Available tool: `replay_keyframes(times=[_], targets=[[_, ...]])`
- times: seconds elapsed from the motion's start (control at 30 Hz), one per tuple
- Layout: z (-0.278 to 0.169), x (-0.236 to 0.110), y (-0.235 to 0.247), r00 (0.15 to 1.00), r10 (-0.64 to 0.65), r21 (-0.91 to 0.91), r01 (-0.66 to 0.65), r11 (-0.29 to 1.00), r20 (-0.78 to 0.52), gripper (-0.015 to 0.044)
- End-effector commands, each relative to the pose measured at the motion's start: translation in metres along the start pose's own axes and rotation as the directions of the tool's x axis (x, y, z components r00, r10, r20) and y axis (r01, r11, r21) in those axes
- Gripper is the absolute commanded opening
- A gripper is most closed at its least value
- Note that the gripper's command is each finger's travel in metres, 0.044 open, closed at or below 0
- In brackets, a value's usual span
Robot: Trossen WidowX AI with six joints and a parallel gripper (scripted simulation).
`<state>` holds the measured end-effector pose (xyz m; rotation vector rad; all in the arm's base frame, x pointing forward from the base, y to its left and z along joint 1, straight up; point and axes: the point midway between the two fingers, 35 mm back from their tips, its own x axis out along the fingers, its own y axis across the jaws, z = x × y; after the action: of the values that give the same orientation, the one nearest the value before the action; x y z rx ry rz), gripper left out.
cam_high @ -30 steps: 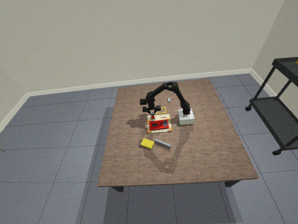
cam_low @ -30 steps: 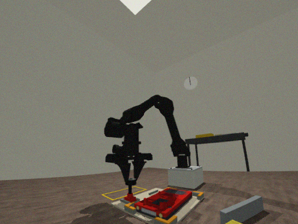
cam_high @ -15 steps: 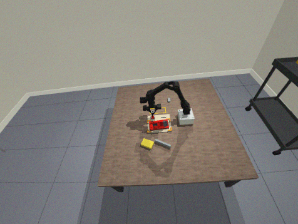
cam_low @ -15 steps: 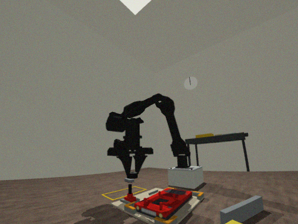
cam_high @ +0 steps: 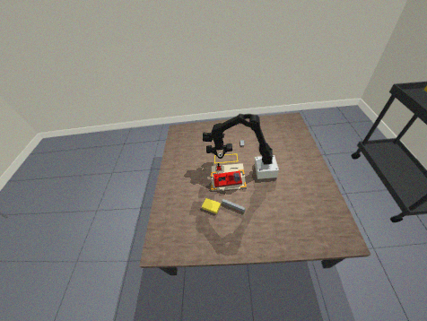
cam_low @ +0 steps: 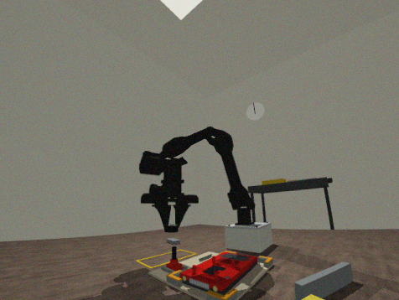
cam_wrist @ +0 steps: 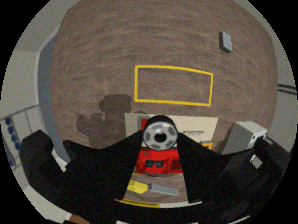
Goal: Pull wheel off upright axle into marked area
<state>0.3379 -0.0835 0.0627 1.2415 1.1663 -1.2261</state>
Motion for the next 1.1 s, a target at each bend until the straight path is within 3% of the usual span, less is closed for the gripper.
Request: replay_keyframes(times=[0.0, 0.3, 0.5, 0.83, 1.07], targets=[[0.021, -0.001, -0.012, 1.000, 0.000, -0.004, 0.000, 1.000, 0.002, 0.0000], [0.060, -0.005, -0.036, 1.000, 0.002, -0.002, -0.002, 1.000, 0.007, 0.0000], [0.063, -0.003, -0.038, 1.000, 0.002, -0.002, -0.002, 1.000, 0.007, 0.0000], [0.063, 0.021, -0.037, 1.000, 0.002, -0.002, -0.002, 1.000, 0.007, 0.0000], [0.064, 0.064, -0.035, 1.000, 0.002, -0.002, -0.002, 1.000, 0.007, 0.0000]])
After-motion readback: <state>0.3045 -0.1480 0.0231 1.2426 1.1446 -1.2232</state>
